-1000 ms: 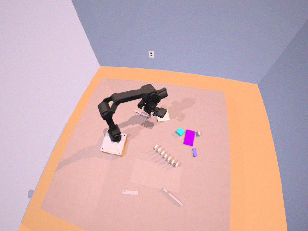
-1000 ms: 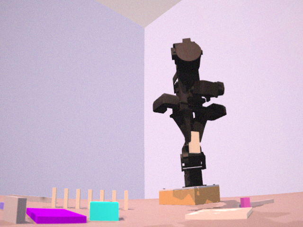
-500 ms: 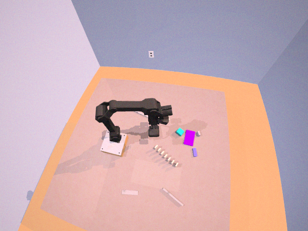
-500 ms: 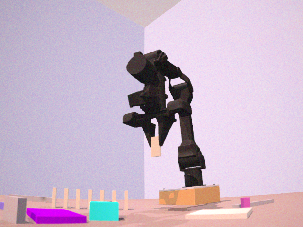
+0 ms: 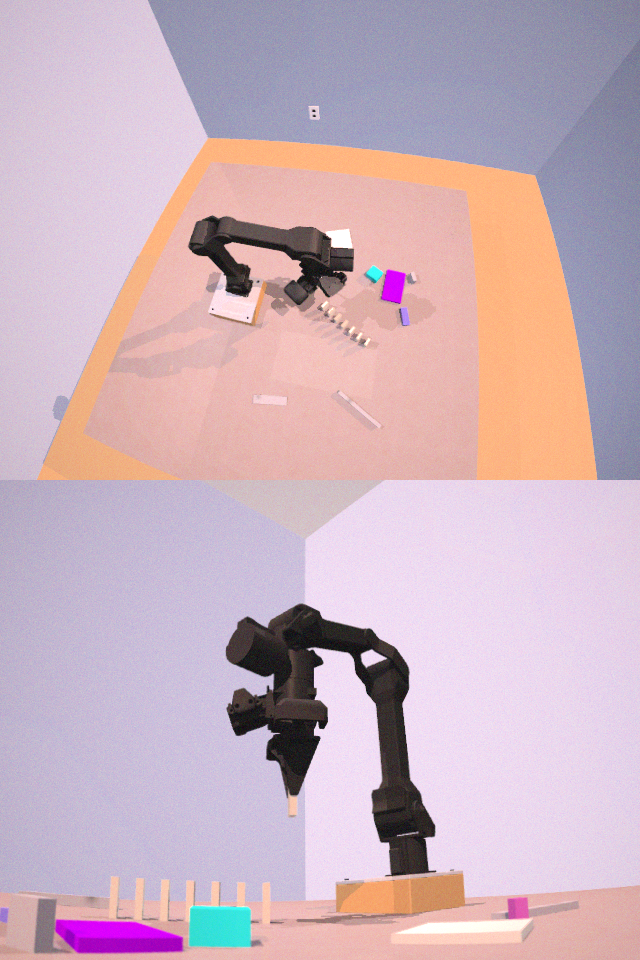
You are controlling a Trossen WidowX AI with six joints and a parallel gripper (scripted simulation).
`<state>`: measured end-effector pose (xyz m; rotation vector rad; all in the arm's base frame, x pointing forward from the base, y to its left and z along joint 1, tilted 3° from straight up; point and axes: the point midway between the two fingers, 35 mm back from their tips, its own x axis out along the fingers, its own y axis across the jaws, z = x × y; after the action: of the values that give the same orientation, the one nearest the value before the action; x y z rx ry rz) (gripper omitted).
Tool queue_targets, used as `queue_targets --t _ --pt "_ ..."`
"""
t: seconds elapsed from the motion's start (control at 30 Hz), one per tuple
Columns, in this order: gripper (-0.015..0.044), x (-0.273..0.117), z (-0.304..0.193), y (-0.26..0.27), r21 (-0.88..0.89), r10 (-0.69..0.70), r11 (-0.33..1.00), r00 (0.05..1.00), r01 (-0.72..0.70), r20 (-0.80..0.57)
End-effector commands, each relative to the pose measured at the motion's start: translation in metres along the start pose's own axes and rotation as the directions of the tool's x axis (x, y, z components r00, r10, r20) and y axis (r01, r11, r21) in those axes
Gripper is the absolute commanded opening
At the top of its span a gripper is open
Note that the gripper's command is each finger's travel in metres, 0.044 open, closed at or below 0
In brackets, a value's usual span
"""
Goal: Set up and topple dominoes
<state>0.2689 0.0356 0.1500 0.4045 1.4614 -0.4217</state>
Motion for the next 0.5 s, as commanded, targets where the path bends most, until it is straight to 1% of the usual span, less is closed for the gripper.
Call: queue_targets --t 0.0,0.13,0.47 --pt "0.0107 0.0 0.0 -0.003 0.044 0.002 0.999 1.0 -0.002 -0.001" --pt "0.0107 0.003 0.001 -0.002 0.044 0.002 0.999 1.0 -0.002 -0.001" --pt "0.0107 0.054 0.007 0.002 0.044 0.002 0.999 1.0 -0.002 -0.001"
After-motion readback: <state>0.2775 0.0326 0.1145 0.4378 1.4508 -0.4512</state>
